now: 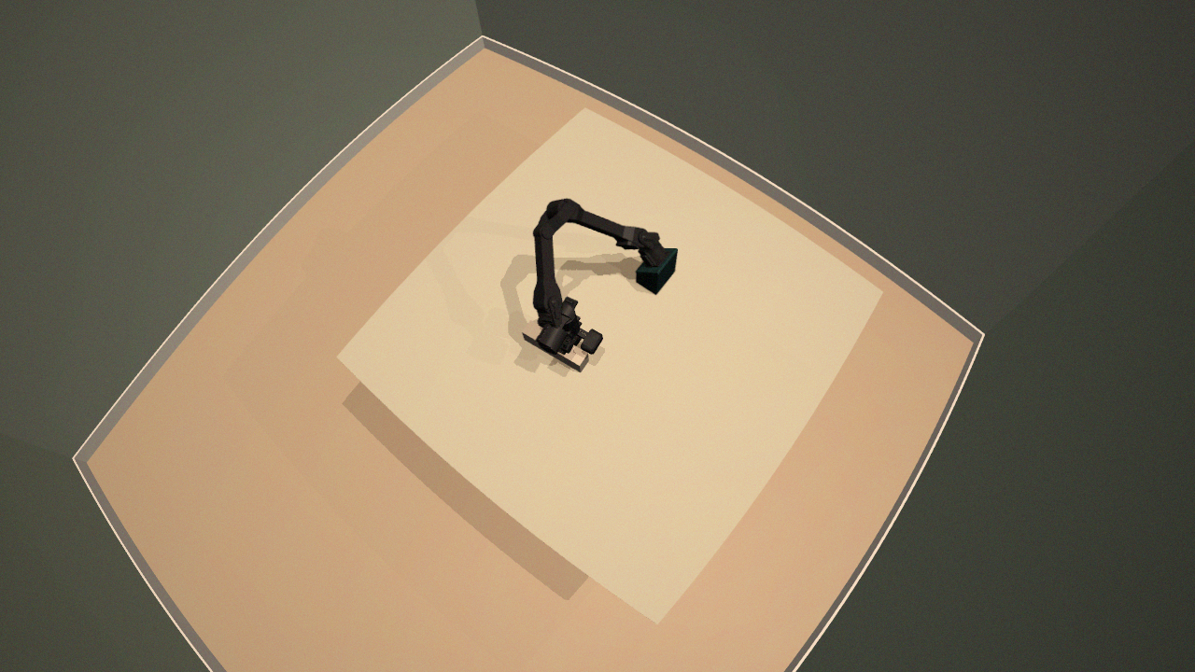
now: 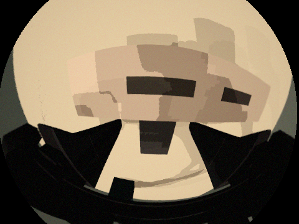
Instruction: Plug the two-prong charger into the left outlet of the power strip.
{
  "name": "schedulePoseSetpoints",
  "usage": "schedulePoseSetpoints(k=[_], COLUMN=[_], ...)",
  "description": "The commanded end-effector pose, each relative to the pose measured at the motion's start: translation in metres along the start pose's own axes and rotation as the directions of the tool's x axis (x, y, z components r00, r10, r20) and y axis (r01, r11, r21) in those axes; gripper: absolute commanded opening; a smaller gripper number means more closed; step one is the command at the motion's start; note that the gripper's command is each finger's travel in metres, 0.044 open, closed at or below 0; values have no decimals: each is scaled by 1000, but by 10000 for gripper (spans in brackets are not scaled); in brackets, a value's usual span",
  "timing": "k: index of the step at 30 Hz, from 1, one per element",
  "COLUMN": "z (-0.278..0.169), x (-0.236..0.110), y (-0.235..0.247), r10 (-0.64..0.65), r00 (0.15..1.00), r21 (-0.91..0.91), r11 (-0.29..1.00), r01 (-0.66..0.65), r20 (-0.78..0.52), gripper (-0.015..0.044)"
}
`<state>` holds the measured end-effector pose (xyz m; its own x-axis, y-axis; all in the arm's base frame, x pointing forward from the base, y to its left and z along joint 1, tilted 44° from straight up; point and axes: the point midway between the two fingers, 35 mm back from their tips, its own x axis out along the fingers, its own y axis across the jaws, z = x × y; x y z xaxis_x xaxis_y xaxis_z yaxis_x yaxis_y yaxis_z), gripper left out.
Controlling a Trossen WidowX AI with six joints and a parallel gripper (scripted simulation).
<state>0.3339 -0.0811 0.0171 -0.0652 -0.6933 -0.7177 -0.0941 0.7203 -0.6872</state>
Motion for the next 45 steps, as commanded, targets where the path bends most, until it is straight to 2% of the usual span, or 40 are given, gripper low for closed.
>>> schedulePoseSetpoints(k=[1,45], z=[-2,-18], x=[1,2], y=[0,0], r10=[0,0], r00=[1000,1000], r21=[0,12], r11=[1000,1000], r01=[0,0], r20=[2,20], gripper=[440,440])
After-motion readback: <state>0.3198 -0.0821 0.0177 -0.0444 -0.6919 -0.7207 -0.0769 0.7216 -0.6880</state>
